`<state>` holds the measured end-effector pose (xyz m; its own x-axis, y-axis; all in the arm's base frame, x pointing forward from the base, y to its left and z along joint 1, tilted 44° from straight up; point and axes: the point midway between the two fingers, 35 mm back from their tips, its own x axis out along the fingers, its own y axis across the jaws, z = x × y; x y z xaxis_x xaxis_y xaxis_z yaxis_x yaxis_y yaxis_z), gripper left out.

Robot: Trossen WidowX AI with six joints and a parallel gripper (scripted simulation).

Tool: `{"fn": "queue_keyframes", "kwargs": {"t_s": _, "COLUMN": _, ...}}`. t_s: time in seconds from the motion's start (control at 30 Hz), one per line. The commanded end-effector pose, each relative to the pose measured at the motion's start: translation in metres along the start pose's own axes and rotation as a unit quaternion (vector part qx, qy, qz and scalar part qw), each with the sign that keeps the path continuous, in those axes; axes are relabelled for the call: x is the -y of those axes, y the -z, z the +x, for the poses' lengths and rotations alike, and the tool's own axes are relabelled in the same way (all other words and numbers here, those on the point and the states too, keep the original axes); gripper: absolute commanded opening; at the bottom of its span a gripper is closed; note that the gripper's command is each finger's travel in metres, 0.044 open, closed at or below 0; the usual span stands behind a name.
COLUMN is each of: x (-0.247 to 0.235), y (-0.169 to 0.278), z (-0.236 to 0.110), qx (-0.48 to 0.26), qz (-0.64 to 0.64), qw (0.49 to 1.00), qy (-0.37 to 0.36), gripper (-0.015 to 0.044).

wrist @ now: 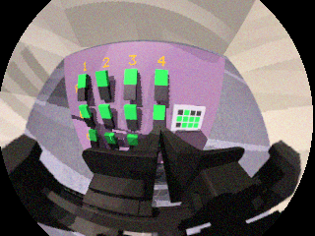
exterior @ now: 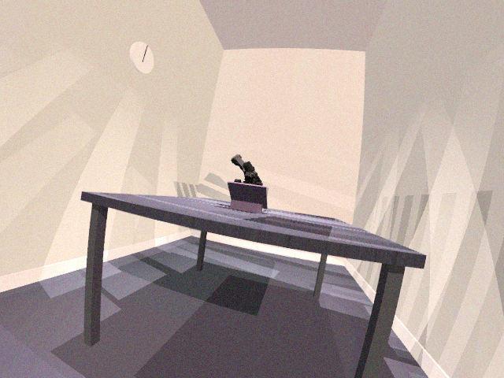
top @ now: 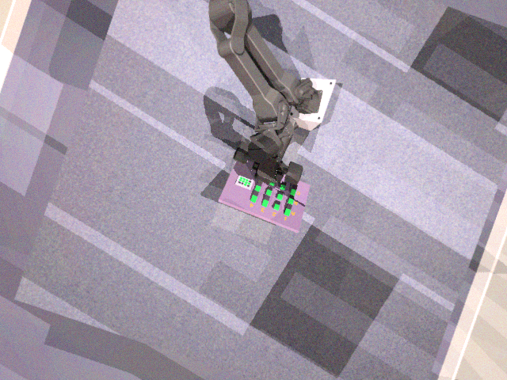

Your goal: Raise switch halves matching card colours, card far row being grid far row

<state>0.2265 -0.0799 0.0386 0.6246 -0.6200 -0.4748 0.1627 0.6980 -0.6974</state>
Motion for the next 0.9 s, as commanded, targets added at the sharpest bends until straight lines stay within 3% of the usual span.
{"fn": "queue_keyframes", "kwargs": {"t_s": 0.0, "x": -0.0008, "y": 0.0000, "z": 0.0006, "qx": 0.001, "qz": -0.002, "qw": 1.000, "qy": -0.002, "gripper": 0.0000}}
{"fn": "queue_keyframes", "kwargs": {"t_s": 0.87, "x": -0.0008, "y": 0.0001, "z": 0.0041, "qx": 0.001, "qz": -0.002, "qw": 1.000, "qy": -0.002, "gripper": 0.0000}}
